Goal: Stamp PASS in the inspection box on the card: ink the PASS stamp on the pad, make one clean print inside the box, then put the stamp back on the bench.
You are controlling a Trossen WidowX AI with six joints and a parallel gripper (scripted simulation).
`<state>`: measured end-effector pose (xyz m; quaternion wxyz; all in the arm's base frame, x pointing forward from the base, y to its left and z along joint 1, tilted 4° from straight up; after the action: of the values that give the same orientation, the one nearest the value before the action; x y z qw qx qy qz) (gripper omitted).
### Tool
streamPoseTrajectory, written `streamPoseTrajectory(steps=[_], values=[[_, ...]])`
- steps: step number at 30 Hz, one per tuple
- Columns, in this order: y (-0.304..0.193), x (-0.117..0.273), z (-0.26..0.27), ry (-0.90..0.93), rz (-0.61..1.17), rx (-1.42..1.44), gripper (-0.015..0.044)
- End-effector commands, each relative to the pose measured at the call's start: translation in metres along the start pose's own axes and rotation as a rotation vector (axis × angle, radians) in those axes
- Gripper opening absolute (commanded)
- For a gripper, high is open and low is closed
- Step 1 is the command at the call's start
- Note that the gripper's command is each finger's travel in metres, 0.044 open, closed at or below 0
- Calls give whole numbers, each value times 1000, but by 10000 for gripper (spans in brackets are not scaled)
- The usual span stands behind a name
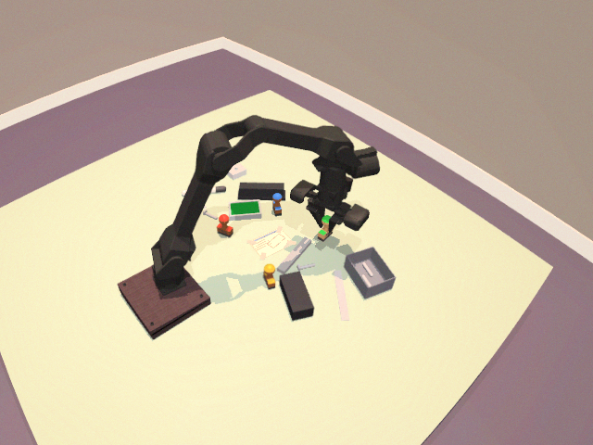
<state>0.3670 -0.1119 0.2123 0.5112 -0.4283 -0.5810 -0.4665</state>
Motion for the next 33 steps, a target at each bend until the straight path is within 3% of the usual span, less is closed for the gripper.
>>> streamPoseTrajectory(steps=[1,33], values=[[0,-7,0,6,1,5,0],[-2,-57,0,6,1,5,0]])
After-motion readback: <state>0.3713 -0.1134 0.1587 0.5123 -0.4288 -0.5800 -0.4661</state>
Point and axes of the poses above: the point midway between the two fingers, 35 mm back from their tips, its own x axis back along the fingers, its own z axis across the jaws, y = z × x, the point moved 9 cm from there along x, back along the fingers, and after that the axes turned 7 degrees about -x, right-handed, at the moved point
